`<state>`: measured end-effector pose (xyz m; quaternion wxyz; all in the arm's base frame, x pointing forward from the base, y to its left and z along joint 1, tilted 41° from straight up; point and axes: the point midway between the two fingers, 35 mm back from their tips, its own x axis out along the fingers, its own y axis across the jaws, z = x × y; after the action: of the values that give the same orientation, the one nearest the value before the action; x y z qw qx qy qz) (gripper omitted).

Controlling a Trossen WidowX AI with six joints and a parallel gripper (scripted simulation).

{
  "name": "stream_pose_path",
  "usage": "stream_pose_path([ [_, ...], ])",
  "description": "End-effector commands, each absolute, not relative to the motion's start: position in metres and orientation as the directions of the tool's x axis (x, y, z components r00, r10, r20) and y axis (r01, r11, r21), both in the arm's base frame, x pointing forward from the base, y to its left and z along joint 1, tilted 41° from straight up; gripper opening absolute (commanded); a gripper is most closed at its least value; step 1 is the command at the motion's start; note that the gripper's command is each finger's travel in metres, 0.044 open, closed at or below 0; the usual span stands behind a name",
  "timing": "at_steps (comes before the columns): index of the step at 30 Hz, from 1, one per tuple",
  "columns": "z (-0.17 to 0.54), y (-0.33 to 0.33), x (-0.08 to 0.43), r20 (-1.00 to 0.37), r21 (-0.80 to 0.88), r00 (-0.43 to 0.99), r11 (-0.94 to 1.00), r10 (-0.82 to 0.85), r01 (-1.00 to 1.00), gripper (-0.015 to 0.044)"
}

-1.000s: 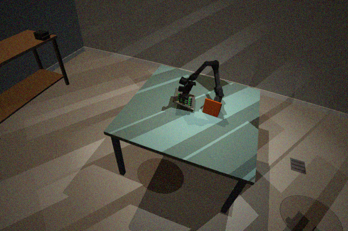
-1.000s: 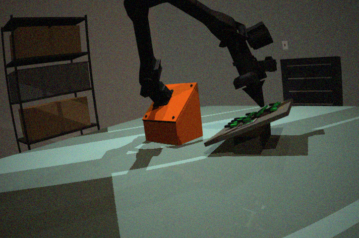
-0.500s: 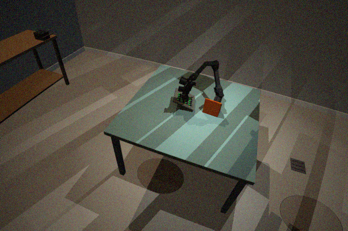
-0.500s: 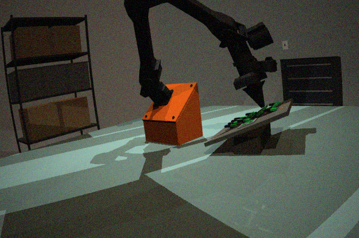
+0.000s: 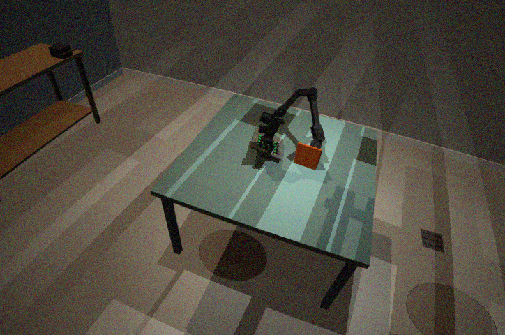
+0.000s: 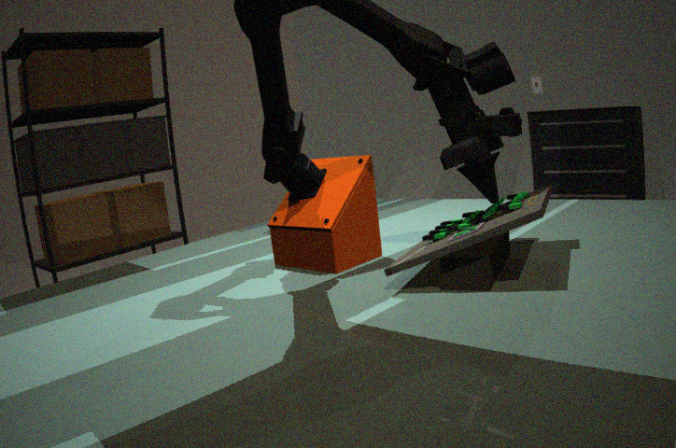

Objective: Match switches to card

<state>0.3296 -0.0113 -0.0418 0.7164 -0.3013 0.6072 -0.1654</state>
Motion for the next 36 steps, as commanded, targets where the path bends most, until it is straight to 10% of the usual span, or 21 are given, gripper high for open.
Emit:
stream_pose_path([
  [1, -0.043, -0.012, 0.33, -0.771, -0.632, 0.209, 0.764, -0.602, -0.131, 0.0],
  [36, -0.027, 0.001, 0.326, -0.771, -0.631, 0.219, 0.765, -0.598, -0.131, 0.0],
])
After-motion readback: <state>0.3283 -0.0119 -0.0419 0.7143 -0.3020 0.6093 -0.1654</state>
